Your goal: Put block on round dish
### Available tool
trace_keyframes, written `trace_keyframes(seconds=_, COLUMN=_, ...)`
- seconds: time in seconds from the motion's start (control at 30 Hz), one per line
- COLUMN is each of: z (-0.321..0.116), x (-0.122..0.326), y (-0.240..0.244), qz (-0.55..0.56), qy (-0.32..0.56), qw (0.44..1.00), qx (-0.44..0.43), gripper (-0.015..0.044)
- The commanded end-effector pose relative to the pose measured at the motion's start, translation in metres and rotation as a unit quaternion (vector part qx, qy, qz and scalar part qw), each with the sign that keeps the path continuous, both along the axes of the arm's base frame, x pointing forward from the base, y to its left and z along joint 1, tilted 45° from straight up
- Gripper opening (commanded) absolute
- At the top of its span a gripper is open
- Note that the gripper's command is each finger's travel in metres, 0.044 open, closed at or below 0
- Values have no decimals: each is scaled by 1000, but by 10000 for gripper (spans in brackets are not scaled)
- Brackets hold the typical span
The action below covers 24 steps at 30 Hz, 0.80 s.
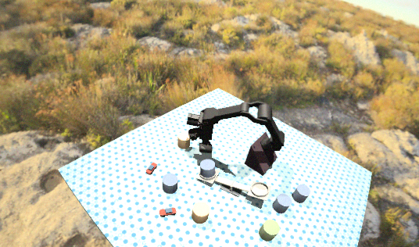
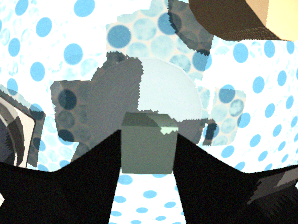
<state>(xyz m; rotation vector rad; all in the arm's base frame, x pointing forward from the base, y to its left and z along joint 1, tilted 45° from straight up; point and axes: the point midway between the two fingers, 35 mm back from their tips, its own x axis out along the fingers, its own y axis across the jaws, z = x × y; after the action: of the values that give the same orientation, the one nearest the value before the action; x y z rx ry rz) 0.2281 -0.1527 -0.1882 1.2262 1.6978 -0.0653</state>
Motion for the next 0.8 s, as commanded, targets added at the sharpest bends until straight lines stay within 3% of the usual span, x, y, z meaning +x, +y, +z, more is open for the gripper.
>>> trace_keyframes(seconds=0.0, z=-3, x=-1, y=4, qz=-3, qy=3, qw=1000, qx=3, gripper=0)
trace_keyframes(seconds=0.53, z=-17, x=0, y=17, qz=-3, qy=2, qw=1000, qx=4, gripper=0)
trace_keyframes(seconds=0.77, z=-13, x=3, y=12, qz=0, qy=-4, qw=1000, qx=-3, gripper=184)
